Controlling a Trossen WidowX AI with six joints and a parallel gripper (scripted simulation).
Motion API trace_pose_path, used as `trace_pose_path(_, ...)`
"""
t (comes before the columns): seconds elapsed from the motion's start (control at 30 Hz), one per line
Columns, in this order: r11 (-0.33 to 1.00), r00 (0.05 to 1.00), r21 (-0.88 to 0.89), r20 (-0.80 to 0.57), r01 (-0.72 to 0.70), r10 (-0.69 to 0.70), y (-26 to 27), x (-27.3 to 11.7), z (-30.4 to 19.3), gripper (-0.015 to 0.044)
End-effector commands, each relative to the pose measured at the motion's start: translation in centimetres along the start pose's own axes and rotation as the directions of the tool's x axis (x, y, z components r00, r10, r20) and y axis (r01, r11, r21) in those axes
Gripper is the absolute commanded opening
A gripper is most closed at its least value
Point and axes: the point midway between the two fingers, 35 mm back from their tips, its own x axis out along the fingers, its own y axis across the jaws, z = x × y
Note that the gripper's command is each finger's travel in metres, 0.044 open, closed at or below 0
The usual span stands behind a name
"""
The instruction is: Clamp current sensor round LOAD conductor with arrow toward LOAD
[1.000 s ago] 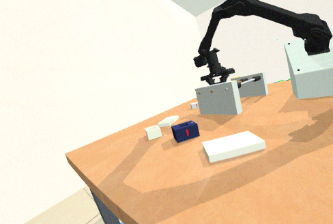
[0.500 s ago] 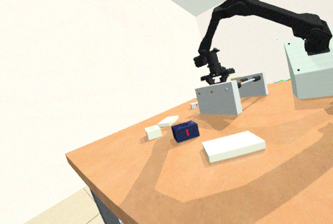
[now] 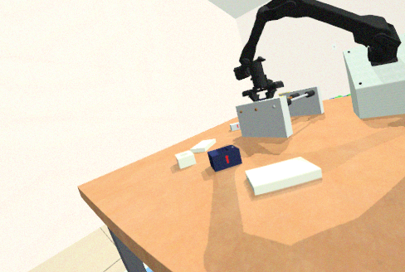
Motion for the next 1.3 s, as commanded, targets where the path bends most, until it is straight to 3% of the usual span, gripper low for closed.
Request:
trace_pose_path(0.0,1.000,1.000,0.000,0.000,0.000,0.000,-0.04,-0.01,-0.01,0.0000)
trace_pose_path(0.43,1.000,1.000,0.000,0.000,0.000,0.000,-0.03,0.49,0.00,0.0000)
trace_pose_path(0.8,1.000,1.000,-0.003,0.000,-0.002,0.002,-0.01,0.11,0.03,0.0270)
trace_pose_path(1.27,1.000,1.000,-0.003,0.000,-0.002,0.002,-0.01,0.11,0.03,0.0270)
